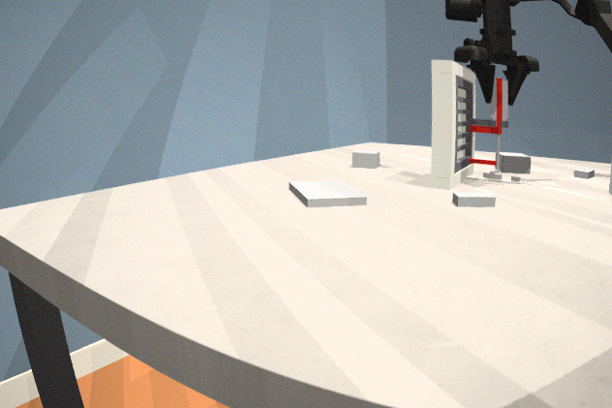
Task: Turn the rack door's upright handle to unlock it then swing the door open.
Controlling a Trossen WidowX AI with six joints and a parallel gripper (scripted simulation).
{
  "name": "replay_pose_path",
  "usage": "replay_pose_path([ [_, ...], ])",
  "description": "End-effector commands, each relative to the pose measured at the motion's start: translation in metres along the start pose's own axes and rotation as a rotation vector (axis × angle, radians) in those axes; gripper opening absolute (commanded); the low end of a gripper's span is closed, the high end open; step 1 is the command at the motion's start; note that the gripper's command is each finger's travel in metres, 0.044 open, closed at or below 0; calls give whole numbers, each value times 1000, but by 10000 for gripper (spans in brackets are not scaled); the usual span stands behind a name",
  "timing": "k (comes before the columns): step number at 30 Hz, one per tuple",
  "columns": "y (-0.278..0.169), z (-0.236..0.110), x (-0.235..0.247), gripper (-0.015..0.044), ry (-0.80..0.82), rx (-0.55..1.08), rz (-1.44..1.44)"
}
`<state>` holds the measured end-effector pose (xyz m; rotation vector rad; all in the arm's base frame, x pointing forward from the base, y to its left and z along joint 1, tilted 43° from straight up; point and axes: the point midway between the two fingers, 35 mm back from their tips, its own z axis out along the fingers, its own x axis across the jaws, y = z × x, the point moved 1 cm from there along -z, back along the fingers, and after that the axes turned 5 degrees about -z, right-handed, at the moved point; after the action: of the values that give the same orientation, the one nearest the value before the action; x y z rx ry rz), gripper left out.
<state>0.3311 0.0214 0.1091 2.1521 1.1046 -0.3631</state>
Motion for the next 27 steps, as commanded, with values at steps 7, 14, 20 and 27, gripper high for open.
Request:
replay_pose_path([
  [7,0,0,0,285,3,0,-475],
  [14,0,0,1,285,3,0,-822],
  [20,0,0,1,285,3,-1,-1119],
  [27,0,0,1,285,3,-2,-1466],
])
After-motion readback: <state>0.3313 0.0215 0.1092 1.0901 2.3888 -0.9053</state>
